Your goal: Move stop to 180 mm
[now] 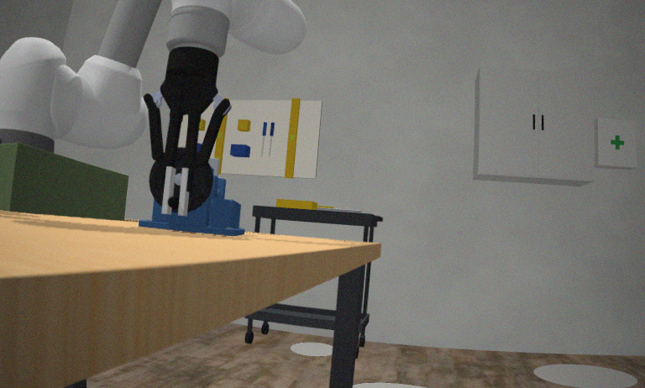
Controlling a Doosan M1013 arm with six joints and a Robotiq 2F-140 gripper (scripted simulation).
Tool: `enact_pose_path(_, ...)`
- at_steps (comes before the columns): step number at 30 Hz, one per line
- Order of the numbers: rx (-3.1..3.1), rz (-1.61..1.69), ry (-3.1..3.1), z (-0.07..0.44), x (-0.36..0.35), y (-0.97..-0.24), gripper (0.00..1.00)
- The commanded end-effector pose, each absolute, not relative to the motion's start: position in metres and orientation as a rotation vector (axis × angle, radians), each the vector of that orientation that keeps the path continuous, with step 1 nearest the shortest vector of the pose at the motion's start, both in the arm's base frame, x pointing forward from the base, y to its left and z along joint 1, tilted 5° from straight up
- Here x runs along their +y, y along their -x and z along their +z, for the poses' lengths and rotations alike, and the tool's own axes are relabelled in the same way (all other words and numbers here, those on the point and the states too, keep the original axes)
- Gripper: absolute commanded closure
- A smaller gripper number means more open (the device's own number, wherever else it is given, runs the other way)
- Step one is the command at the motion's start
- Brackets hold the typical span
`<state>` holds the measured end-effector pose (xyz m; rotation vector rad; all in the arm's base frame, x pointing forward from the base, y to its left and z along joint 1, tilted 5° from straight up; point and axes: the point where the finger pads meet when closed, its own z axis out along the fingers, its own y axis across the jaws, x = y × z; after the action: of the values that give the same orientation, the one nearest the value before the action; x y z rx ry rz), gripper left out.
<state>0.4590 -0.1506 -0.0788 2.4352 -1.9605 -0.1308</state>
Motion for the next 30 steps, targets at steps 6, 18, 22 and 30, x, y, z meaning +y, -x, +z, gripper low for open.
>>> enact_pose_path(6,-1.958,-0.133,-2.435,-0.075,-0.155,-0.441,0.96)
enact_pose_path(18,-1.958,-0.133,-2.435,-0.062,-0.158,-0.428,0.96)
enact_pose_path(22,-1.958,-0.133,-2.435,-0.056,-0.159,-0.425,0.96)
enact_pose_path(30,-1.958,-0.133,-2.435,-0.041,-0.160,-0.424,0.96)
